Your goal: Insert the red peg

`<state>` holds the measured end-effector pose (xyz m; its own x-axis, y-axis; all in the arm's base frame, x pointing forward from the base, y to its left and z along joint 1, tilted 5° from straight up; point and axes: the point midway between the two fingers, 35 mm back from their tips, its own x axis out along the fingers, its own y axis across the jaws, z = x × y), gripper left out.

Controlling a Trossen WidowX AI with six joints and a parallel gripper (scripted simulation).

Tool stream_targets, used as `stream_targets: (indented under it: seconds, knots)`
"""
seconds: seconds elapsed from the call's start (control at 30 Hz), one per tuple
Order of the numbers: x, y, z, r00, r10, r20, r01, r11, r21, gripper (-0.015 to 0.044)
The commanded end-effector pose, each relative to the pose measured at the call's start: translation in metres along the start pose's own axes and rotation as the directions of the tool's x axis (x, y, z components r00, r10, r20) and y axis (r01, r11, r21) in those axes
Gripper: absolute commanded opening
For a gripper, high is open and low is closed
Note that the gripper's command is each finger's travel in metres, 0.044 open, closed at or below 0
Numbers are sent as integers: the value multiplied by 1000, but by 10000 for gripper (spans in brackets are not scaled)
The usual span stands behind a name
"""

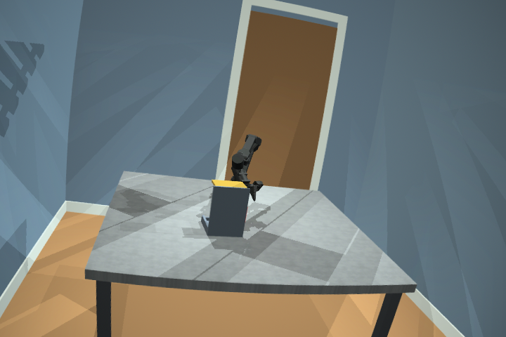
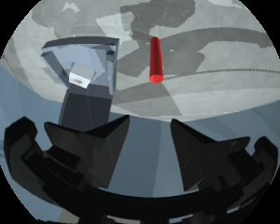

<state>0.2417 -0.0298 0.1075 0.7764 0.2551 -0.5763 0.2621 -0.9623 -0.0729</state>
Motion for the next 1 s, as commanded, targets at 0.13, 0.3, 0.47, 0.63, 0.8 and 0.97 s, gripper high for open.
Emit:
stream_targets:
  seconds: [0.13, 0.3, 0.47, 0.63, 0.8, 0.97]
  knots:
    - [0, -1, -1, 1000, 5, 1, -5, 1000, 2, 220]
    - [3, 0, 1, 1000, 5, 1, -5, 1000, 2, 220]
    - [10, 1, 7, 1000, 5, 0, -5, 1000, 2, 220]
    - [16, 2, 13, 1000, 5, 0, -5, 1000, 2, 220]
    - [21, 3, 19, 1000, 5, 0, -5, 1000, 2, 220]
    - [27, 3, 25, 1000, 5, 0, -5, 1000, 2, 220]
